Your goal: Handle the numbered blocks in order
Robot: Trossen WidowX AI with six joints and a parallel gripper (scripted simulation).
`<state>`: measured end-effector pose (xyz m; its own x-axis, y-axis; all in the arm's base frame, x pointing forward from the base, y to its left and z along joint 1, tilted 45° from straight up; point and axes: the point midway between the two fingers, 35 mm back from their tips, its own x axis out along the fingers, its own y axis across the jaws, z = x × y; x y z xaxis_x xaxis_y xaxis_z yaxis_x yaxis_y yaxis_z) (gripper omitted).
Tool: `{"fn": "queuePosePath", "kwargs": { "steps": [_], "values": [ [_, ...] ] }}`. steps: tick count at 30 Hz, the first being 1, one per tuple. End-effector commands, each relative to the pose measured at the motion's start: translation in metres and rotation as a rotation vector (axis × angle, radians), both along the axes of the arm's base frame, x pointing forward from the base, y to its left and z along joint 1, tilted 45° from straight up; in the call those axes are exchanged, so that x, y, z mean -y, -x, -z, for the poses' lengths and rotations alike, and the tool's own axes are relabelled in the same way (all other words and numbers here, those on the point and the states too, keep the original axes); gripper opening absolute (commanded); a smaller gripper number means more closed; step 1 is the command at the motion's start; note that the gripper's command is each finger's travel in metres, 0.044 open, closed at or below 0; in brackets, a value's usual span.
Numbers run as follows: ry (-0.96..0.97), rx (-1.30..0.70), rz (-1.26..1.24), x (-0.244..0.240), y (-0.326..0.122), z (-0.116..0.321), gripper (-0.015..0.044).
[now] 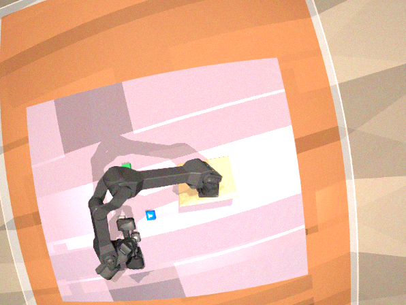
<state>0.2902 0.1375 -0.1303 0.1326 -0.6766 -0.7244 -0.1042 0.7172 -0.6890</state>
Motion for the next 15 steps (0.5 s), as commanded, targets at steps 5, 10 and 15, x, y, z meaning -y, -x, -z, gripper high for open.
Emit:
{"fn": "queuePosePath", "kwargs": {
  "steps": [5, 10, 15],
  "values": [
    [0.006, 0.0, -0.009, 0.0087, -0.0013, 0.0083, 0.04],
    [0.006, 0.0, -0.009, 0.0115, -0.0017, 0.011, 0.0374],
    [0.006, 0.0, -0.009, 0.0115, -0.0017, 0.011, 0.0242]
  ]
}}
